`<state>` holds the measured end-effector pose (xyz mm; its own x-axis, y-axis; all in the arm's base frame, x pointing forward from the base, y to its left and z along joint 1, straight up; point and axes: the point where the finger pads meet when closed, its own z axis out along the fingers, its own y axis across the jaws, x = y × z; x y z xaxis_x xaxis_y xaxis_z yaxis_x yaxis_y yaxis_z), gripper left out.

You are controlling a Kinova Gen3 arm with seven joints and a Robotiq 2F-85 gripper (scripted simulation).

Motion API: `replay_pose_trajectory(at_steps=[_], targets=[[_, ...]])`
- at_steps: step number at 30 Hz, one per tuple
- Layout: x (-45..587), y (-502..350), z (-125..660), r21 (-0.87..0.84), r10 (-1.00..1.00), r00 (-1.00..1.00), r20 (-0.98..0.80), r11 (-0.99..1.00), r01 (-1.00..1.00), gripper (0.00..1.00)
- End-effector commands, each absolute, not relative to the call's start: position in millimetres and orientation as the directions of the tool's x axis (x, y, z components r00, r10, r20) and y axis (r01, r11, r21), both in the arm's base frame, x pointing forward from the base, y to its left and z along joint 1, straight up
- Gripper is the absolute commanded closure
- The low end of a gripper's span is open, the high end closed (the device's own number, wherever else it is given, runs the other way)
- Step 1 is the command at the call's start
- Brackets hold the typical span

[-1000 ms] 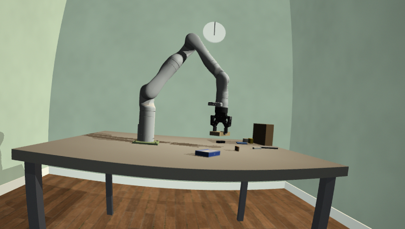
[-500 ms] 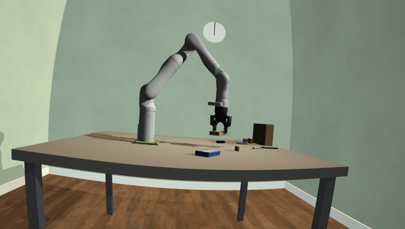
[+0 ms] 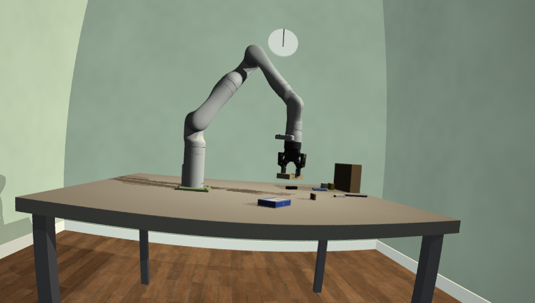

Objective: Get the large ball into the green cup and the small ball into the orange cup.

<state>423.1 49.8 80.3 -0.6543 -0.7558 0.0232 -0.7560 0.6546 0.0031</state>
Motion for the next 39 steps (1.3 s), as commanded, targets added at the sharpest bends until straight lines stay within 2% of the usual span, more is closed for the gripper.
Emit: replay_pose_trajectory(at_steps=[1,39], targets=[[424.0,50.0,80.3,0.002,-0.756,-0.654,0.023,0.654,-0.757,0.26],[423.6,49.8,80.4,-0.008,-0.757,-0.654,0.005,0.654,-0.757,0.26]])
